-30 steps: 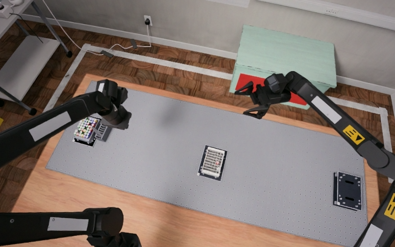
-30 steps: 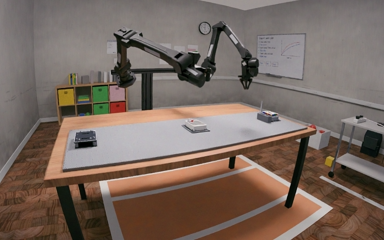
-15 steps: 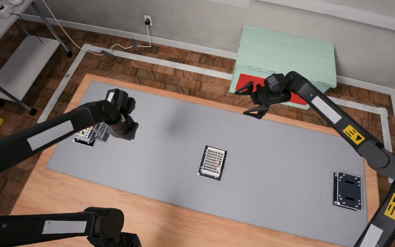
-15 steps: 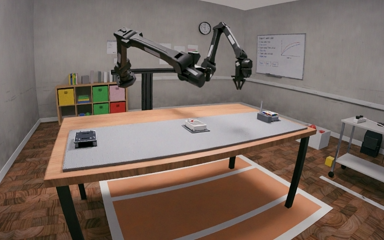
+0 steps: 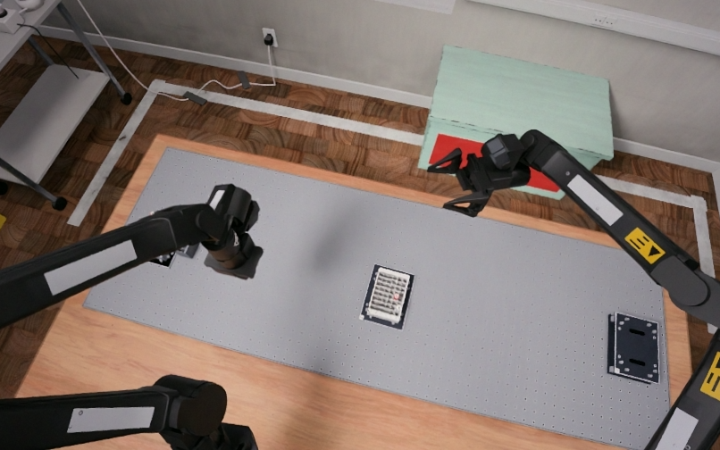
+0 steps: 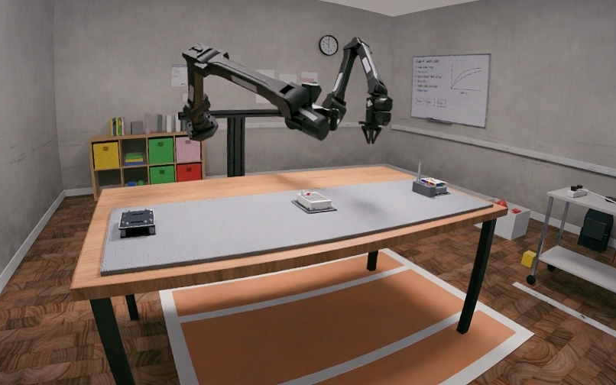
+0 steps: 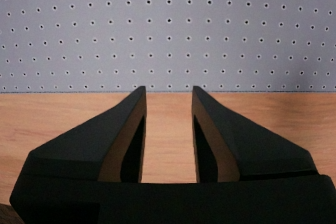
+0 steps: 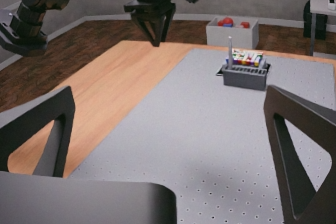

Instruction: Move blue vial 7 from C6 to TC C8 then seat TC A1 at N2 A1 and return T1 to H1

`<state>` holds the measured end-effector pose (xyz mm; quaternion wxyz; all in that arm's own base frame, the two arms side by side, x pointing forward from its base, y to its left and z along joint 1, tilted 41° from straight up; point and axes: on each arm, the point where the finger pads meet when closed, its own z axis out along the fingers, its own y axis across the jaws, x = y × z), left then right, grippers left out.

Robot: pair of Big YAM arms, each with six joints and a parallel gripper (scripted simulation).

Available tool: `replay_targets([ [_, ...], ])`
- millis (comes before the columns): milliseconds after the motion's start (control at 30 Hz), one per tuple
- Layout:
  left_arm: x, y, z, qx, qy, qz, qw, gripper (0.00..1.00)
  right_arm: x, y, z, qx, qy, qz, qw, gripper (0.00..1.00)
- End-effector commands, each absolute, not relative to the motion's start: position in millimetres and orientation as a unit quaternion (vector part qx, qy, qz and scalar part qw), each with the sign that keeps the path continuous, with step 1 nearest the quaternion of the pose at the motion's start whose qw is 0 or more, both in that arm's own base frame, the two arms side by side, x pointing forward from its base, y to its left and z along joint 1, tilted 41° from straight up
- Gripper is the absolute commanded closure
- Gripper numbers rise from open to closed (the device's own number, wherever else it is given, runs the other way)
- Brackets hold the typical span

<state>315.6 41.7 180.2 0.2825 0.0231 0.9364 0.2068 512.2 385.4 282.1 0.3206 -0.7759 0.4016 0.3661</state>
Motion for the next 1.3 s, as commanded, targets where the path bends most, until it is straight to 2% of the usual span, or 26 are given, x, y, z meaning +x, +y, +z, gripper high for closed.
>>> replay_targets([
  [0,310.2,35.0,181.0,0.019,0.936,0.202,0.288,0.76,512.3,388.9,295.5,-0.78,0.393,0.359,0.33,0.0],
  [433,318.6,37.3,189.3,0.017,0.934,0.203,0.295,0.76,512.3,388.9,295.5,-0.78,0.393,0.359,0.33,0.0],
  [1267,318.6,37.3,189.3,0.017,0.934,0.203,0.295,0.76,493.7,288.6,294.0,-0.726,0.585,0.247,0.265,0.0],
])
